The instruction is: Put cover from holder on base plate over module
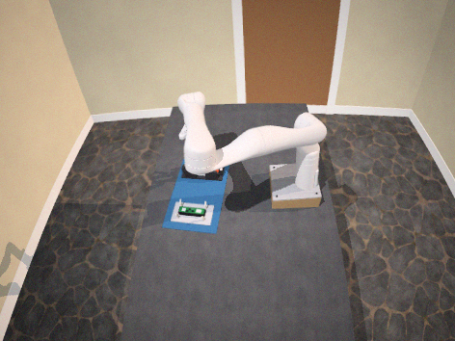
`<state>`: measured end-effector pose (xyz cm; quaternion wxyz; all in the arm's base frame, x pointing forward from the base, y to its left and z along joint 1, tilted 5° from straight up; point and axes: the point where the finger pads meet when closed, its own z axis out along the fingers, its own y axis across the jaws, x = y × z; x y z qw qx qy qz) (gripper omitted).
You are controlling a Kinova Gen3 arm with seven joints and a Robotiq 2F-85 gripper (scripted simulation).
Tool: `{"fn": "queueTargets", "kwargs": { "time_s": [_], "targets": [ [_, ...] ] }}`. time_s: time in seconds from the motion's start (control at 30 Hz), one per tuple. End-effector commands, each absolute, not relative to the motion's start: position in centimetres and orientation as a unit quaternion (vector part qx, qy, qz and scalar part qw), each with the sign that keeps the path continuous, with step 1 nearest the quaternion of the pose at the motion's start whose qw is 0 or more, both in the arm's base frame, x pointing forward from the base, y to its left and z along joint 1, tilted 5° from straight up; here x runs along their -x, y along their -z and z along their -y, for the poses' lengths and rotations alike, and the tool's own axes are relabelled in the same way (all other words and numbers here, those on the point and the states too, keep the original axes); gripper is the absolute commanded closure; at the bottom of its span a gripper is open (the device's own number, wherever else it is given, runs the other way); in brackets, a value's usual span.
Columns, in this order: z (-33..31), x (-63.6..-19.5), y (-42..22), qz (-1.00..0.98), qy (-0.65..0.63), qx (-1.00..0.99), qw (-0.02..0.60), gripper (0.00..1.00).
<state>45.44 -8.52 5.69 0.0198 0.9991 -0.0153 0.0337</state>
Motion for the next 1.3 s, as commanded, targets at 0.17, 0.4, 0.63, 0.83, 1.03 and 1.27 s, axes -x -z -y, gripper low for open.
{"fn": "queueTargets", "kwargs": {
  "time_s": [0.17,0.4,0.63,0.83,1.03,1.27],
  "targets": [
    [8.52,-45.48,-5.76,0.015,-0.035,-0.999,0.020,1.00],
    [8.52,-45.48,-5.76,0.015,-0.035,-0.999,0.020,1.00],
    [8.52,-45.48,-5.76,0.015,-0.035,-0.999,0.020,1.00],
    [8.52,-45.48,-5.76,0.015,-0.035,-0.999,0.020,1.00],
    [8.52,-45.48,-5.76,0.015,-0.035,-0.999,0.020,1.00],
    [8.52,-45.48,-5.76,0.015,-0.035,-0.999,0.020,0.00]
  ]
}}
